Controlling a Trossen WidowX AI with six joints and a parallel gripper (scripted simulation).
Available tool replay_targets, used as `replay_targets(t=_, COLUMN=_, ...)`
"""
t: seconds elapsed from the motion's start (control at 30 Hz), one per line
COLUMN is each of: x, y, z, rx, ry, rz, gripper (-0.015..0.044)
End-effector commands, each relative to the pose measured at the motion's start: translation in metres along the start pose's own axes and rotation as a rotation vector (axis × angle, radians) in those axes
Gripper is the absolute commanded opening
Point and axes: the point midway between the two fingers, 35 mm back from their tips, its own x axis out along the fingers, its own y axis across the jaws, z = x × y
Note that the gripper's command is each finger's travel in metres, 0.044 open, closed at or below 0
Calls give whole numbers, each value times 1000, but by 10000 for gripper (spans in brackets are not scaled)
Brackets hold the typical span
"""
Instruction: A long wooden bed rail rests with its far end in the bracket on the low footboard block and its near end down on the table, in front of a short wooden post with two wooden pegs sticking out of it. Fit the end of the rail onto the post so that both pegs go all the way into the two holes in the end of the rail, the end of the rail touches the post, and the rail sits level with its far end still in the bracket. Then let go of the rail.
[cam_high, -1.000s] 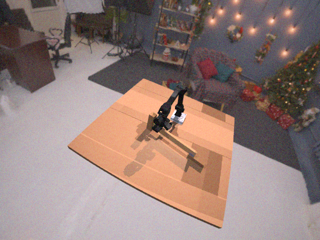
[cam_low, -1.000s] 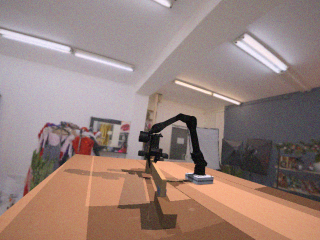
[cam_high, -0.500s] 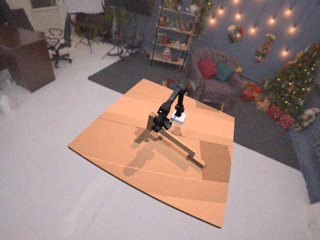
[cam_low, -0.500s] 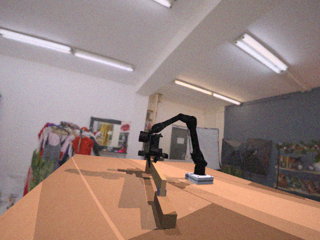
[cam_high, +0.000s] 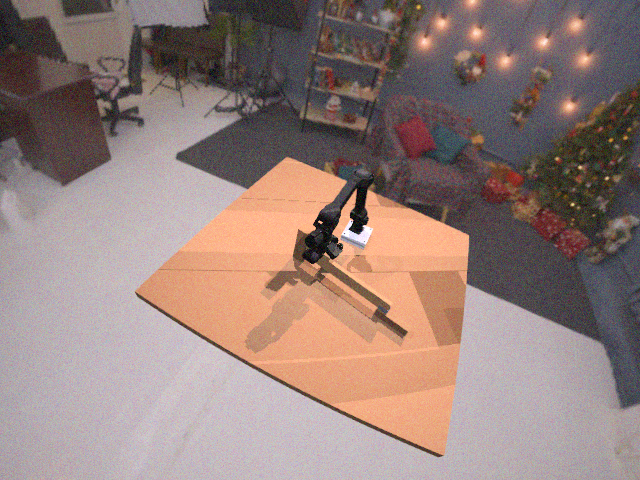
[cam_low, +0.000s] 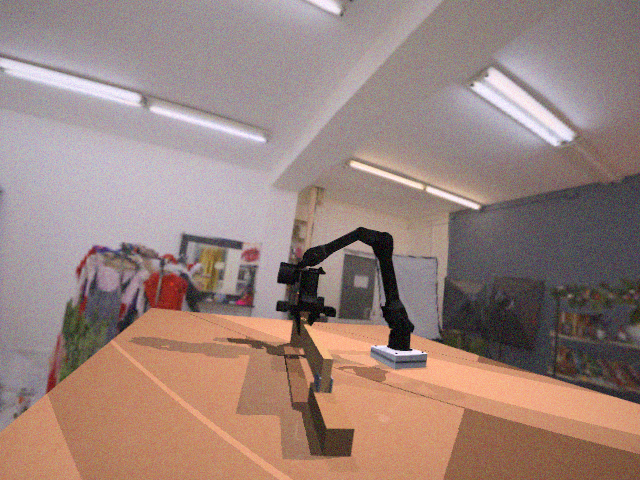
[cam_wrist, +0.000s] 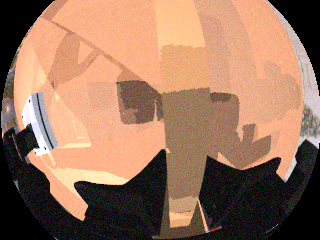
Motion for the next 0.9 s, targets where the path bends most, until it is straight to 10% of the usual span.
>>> replay_targets(t=0.0, x=-1, y=-1, z=-4, rx=-1, ry=6, rz=-3, gripper=0)
replay_targets(t=0.63, x=0, y=0, z=-1, rx=0, ry=0, rz=0, gripper=440)
replay_targets(t=0.87, x=-15, y=-1, z=14, rx=0, ry=2, rz=-1, gripper=440)
